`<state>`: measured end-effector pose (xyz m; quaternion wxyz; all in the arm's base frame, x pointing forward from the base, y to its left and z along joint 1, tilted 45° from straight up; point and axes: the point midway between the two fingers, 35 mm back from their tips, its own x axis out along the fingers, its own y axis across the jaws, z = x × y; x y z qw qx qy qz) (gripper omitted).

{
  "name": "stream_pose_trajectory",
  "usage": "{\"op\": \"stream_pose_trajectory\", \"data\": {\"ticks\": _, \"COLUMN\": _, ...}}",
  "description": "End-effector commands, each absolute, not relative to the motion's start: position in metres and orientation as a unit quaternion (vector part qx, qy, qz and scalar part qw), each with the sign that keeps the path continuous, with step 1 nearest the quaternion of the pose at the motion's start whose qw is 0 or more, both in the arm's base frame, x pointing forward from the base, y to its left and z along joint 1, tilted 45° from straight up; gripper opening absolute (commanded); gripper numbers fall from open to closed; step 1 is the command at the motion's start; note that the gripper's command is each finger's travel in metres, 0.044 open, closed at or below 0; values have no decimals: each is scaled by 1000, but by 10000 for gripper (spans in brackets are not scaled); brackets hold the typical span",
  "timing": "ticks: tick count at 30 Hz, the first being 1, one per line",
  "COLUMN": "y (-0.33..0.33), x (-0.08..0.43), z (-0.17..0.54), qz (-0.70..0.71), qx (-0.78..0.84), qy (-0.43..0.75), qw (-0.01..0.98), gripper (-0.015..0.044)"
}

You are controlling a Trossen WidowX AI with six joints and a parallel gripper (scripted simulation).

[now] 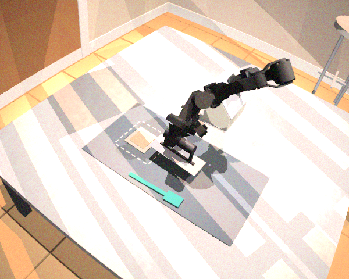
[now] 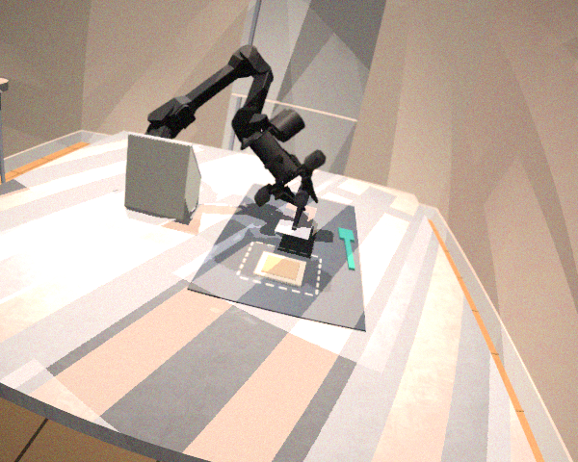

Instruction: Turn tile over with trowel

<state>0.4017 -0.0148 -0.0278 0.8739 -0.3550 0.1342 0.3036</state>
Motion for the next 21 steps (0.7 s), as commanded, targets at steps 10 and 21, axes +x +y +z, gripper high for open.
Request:
{"op": "stream_pose_trajectory", "data": {"ticks": 10, "y": -8, "x": 399, "z": 22, "qz": 294, "qx": -356, "qy": 136, "qw": 877, "gripper": 0}}
{"op": "stream_pose_trajectory", "data": {"ticks": 21, "y": -5, "x": 396, "z": 35, "qz": 293, "qx": -360, "qy": 134, "qw": 876, "gripper": 0}}
